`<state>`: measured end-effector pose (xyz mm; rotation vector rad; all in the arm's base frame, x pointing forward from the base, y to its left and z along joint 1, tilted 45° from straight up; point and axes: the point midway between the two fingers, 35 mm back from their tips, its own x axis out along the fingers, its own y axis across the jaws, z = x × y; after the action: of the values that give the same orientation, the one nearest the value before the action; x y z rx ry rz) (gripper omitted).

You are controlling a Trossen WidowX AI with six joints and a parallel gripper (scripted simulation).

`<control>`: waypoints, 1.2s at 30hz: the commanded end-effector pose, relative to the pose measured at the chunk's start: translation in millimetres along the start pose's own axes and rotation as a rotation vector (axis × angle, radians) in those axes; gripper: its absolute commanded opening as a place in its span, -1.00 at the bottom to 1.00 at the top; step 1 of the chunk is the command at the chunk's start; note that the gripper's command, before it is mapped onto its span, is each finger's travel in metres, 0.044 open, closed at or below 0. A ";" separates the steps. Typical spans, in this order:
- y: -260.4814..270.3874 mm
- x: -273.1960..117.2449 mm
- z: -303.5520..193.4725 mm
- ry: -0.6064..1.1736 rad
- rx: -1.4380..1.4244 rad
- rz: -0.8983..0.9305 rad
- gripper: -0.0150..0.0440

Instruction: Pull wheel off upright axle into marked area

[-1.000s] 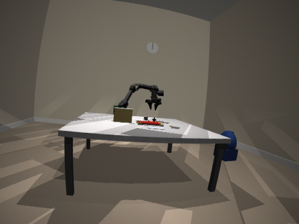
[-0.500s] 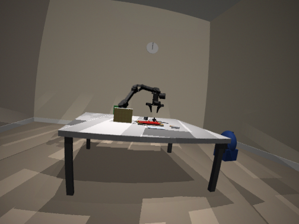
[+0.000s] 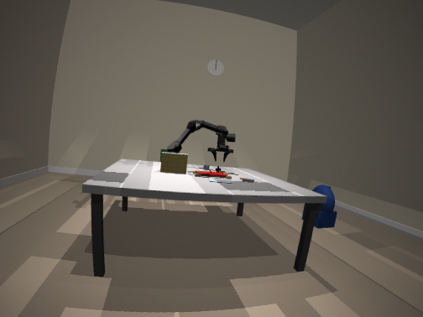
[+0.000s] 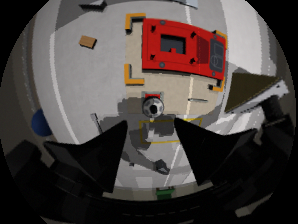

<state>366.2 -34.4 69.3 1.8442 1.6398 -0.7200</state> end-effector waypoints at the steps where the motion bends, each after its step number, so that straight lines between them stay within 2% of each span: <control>1: -4.1 33.9 -0.8 0.012 0.012 -0.016 0.53; 5: -7.1 59.2 -1.5 0.015 0.011 -0.016 0.53; 17: -7.3 60.4 -1.1 0.016 0.011 -0.016 0.53; 20: -4.8 57.4 -1.0 0.008 0.001 -0.011 0.26; 30: -4.8 57.4 -1.0 0.008 0.001 -0.011 0.03; 36: -4.7 56.3 -0.9 0.008 0.002 -0.011 -0.49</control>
<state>366.7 6.5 28.6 1.8438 1.6594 -0.7244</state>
